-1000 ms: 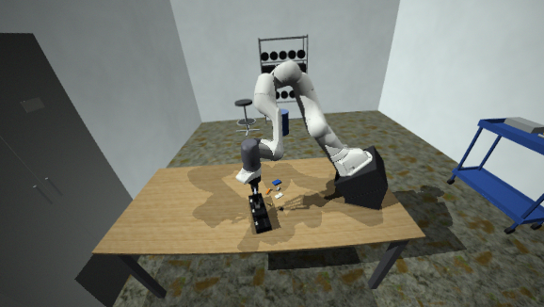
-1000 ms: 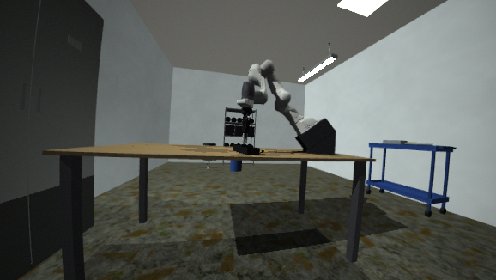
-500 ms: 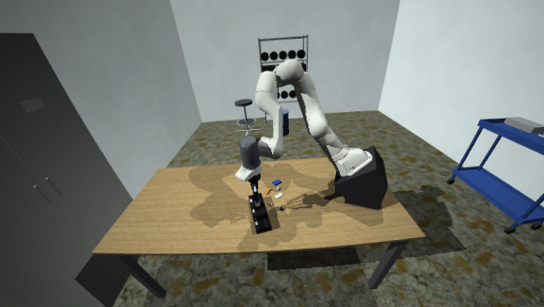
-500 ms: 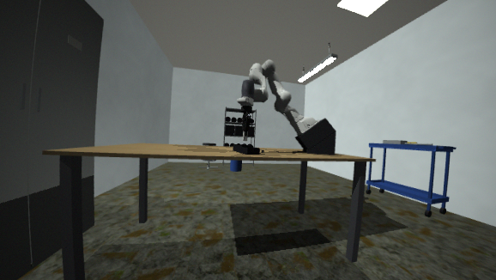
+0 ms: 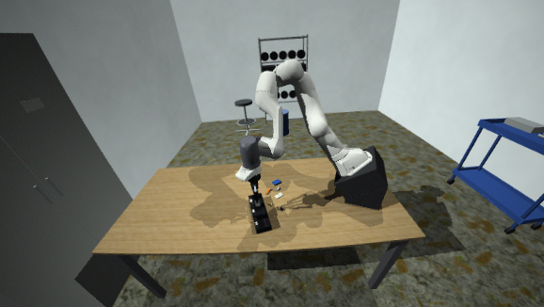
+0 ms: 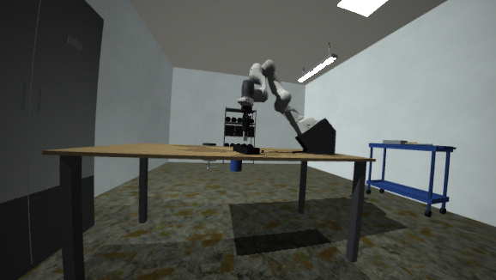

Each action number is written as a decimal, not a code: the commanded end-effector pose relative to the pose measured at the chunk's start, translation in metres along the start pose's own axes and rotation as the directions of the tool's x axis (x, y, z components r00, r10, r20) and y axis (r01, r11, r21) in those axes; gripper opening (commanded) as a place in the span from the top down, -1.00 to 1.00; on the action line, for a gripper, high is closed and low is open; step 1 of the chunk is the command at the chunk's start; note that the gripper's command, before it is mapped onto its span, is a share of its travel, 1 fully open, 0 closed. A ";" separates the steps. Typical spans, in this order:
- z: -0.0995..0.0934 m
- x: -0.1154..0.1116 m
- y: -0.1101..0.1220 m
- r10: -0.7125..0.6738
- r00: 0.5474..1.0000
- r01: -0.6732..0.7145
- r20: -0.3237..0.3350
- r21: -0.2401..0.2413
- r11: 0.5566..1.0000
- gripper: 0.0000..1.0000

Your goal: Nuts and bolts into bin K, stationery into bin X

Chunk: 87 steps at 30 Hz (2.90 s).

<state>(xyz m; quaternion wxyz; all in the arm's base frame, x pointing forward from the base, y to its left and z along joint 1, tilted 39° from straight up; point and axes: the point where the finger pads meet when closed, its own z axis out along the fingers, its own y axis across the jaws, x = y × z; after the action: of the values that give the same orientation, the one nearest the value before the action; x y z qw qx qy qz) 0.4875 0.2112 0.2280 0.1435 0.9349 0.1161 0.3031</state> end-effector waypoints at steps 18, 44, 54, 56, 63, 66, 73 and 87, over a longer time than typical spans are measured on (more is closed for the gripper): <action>0.001 -0.002 0.000 -0.009 1.000 0.009 0.005 -0.001 1.000 0.89; 0.001 -0.005 -0.035 -0.009 1.000 0.009 0.005 -0.001 1.000 0.89; 0.001 -0.007 -0.075 -0.009 1.000 0.009 0.005 -0.001 1.000 0.89; 0.001 -0.008 -0.083 -0.009 1.000 0.009 0.005 -0.001 1.000 0.89; 0.001 -0.008 -0.083 -0.009 1.000 0.009 0.005 -0.001 1.000 0.89; 0.001 -0.008 -0.083 -0.009 1.000 0.009 0.005 -0.001 1.000 0.89; 0.009 -0.008 -0.083 -0.009 1.000 0.009 0.005 -0.001 1.000 0.89; 0.043 -0.008 -0.083 -0.009 1.000 0.009 0.005 -0.001 1.000 0.89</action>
<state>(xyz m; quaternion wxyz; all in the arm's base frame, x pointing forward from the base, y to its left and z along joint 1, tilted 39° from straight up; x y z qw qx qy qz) 0.4907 0.2781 0.1628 0.1504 0.9346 0.1378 0.2914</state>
